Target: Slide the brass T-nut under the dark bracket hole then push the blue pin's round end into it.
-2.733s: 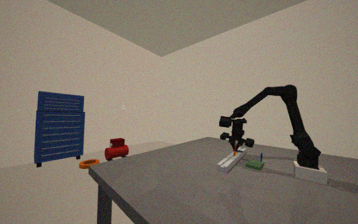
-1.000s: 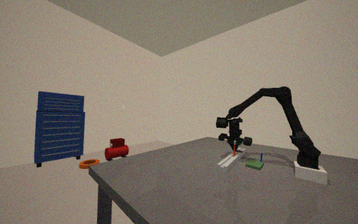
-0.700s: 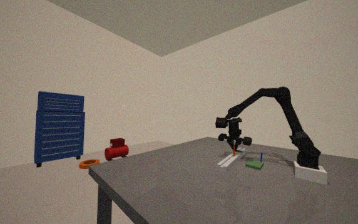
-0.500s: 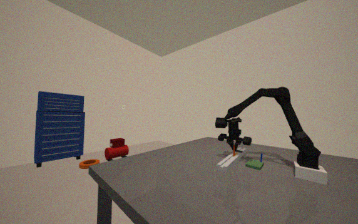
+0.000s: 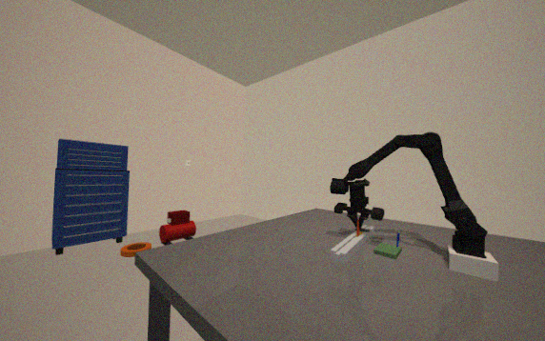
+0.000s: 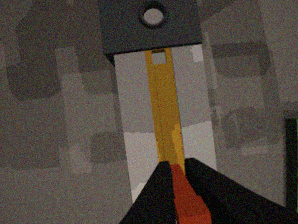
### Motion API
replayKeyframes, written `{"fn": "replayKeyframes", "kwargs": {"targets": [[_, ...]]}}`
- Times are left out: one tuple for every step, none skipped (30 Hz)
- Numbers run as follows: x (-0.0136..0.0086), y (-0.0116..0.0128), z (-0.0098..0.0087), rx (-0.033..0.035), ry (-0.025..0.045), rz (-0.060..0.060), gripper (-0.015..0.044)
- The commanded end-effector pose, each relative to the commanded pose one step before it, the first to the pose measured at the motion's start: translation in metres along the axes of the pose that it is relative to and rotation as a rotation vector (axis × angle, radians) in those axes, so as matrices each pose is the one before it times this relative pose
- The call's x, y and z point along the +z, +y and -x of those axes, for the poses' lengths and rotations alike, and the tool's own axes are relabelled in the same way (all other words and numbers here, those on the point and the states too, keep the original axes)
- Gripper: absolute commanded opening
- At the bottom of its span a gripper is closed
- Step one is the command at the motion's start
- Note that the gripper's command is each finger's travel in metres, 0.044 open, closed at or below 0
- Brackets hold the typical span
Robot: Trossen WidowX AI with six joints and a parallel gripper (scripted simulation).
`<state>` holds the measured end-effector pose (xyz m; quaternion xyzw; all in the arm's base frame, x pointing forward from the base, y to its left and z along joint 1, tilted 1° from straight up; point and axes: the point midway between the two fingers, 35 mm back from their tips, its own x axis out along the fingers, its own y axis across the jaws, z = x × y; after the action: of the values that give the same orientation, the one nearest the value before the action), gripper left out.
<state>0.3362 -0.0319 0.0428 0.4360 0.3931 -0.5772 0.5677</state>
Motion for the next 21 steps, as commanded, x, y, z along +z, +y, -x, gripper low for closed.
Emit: {"fn": "replayKeyframes", "kwargs": {"targets": [[0.00613, -0.00046, -0.00176, 0.00101, -0.00321, 0.0033, -0.0150], [0.00162, 0.00000, -0.00052, 0.00001, -0.00017, 0.0000, -0.0150], [0.00154, 0.00002, -0.00049, 0.00001, -0.00014, 0.0000, -0.0150], [0.00162, 0.00001, -0.00052, 0.00001, -0.00016, 0.0000, -0.0150], [0.00155, 0.00000, -0.00049, 0.00001, -0.00016, 0.0000, -0.0150], [0.00151, 0.00002, -0.00048, 0.00001, -0.00014, 0.0000, -0.0150], [0.00164, 0.00001, -0.00052, 0.00001, -0.00016, 0.0000, -0.0150], [-0.00007, 0.00000, 0.00002, 0.00000, 0.00001, 0.0000, -0.0150], [-0.00022, -0.00001, 0.00007, 0.00000, 0.00002, 0.0000, -0.0150], [0.00009, 0.00000, -0.00003, 0.00000, -0.00001, 0.0000, -0.0150], [0.00026, 0.00000, -0.00008, 0.00000, -0.00002, 0.0000, -0.0150], [0.00032, 0.00000, -0.00010, 0.00000, -0.00003, 0.0000, -0.0150], [0.00050, 0.00001, -0.00016, 0.00000, -0.00004, 0.0000, -0.0150], [0.00058, 0.00001, -0.00018, 0.00000, -0.00005, 0.0000, -0.0150], [0.00062, 0.00001, -0.00020, 0.00000, -0.00006, 0.0000, -0.0150], [0.00055, 0.00000, -0.00018, 0.00000, -0.00005, 0.0000, -0.0150], [0.00053, 0.00000, -0.00017, 0.00000, -0.00005, 0.0000, -0.0150], [0.00053, 0.00000, -0.00017, 0.00000, -0.00005, 0.0000, -0.0150], [0.00055, 0.00000, -0.00017, 0.00000, -0.00005, 0.0000, -0.0150], [0.00054, 0.00000, -0.00017, 0.00000, -0.00005, 0.0000, -0.0150], [0.00055, 0.00000, -0.00018, 0.00000, -0.00005, 0.0000, -0.0150]]}}
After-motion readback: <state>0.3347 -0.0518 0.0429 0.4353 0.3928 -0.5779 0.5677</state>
